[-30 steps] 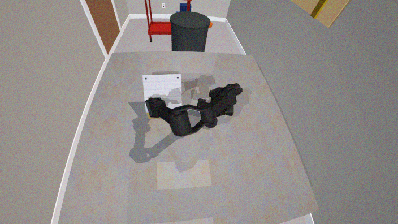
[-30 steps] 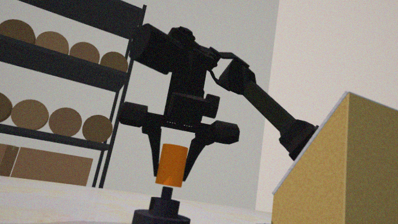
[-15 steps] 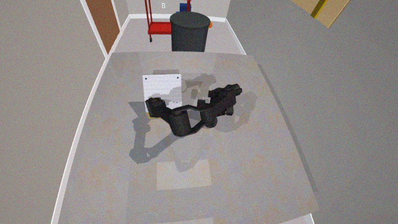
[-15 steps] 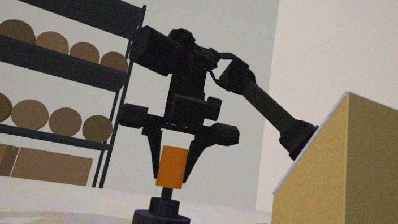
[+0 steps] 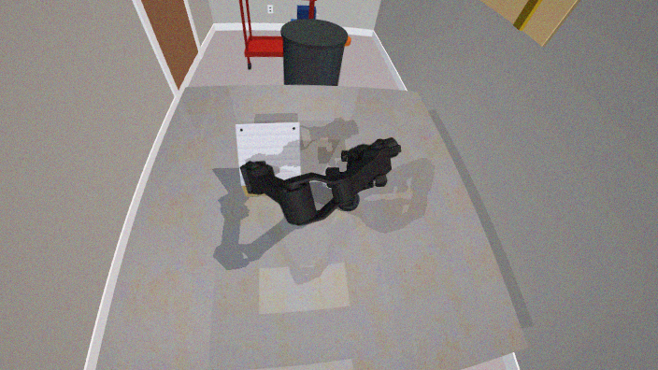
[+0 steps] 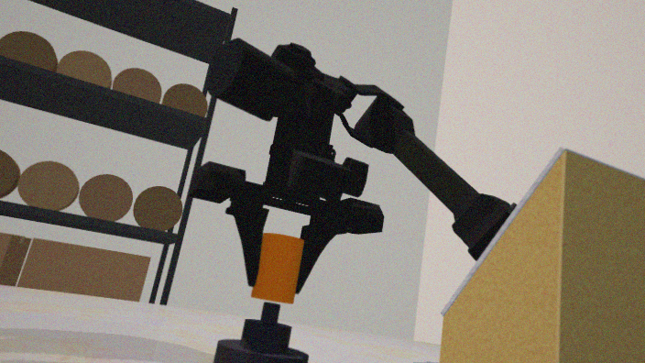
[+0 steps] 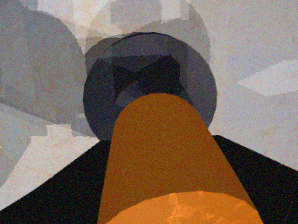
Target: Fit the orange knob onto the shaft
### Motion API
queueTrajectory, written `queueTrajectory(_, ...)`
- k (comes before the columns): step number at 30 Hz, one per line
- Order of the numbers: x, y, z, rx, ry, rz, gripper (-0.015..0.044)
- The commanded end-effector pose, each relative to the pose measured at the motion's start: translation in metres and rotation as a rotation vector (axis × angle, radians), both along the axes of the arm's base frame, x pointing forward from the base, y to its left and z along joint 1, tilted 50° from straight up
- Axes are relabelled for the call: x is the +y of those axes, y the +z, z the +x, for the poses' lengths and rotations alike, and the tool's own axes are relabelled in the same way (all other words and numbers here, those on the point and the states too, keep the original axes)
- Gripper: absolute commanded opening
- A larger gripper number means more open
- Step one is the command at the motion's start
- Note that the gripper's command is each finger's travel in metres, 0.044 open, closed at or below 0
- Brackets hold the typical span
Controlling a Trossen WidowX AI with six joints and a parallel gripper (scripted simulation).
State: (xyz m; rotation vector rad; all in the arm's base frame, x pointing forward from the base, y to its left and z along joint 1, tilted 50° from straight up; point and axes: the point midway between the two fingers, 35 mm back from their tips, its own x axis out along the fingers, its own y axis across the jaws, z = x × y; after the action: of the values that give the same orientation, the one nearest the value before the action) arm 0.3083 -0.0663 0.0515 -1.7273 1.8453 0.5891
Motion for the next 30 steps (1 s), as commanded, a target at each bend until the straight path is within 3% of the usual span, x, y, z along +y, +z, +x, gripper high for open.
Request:
queueTrajectory(1, -0.0004, -0.0013, -0.0004, 0.025, 0.023, 0.001, 0.0)
queueTrajectory(30, 0.0014, 0.0003, -0.0012, 0.025, 0.023, 0.001, 0.0)
